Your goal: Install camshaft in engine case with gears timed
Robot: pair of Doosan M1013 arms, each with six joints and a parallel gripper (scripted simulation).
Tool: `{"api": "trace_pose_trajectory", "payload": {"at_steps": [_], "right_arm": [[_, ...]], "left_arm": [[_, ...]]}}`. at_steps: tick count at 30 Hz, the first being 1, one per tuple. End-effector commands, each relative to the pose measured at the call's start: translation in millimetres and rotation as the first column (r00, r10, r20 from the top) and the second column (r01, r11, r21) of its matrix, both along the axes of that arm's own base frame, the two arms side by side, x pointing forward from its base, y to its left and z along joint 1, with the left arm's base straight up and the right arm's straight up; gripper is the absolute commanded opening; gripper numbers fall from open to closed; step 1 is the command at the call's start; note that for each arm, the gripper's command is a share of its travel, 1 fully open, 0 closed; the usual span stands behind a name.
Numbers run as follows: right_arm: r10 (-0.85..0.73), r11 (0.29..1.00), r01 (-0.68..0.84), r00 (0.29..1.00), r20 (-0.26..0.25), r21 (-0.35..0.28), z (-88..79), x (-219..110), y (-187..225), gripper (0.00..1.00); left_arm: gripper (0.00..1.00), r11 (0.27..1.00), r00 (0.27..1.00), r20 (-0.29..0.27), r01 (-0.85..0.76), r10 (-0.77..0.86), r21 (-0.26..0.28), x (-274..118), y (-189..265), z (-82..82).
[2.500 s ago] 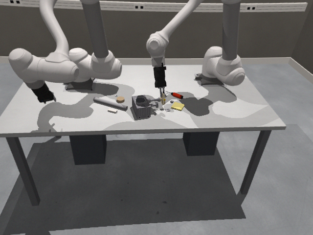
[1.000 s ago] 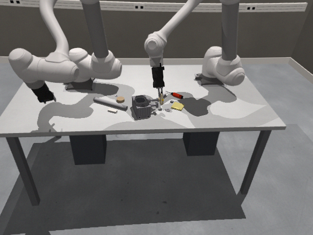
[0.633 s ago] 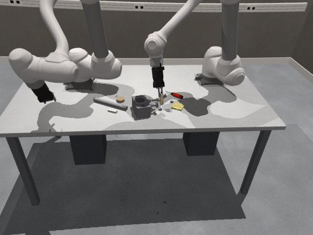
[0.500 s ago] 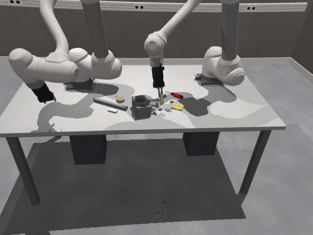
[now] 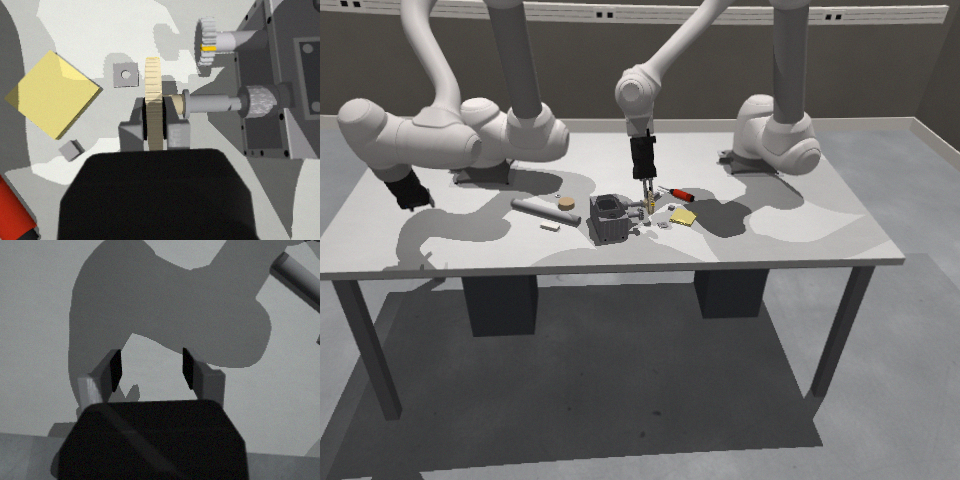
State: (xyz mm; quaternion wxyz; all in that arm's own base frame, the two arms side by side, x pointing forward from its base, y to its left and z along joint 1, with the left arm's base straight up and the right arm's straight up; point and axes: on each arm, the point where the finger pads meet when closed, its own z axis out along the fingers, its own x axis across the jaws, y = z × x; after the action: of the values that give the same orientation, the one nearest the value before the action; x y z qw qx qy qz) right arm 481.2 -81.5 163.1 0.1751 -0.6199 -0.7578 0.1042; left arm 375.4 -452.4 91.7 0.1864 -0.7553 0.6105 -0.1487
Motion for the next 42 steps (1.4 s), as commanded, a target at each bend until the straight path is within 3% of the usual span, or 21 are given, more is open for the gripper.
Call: {"api": "trace_pose_trajectory", "payload": {"at_steps": [1, 42], "right_arm": [[0.0, 1.0, 0.0, 1.0, 0.002, 0.0, 0.7, 0, 0, 1.0], [0.0, 1.0, 0.0, 1.0, 0.002, 0.0, 0.7, 0, 0, 1.0]], "left_arm": [[0.29, 1.0, 1.0, 0.001, 0.0, 0.0, -0.001, 0, -1, 0.8], [0.29, 1.0, 1.0, 0.001, 0.0, 0.0, -0.001, 3, -12, 0.8]]}}
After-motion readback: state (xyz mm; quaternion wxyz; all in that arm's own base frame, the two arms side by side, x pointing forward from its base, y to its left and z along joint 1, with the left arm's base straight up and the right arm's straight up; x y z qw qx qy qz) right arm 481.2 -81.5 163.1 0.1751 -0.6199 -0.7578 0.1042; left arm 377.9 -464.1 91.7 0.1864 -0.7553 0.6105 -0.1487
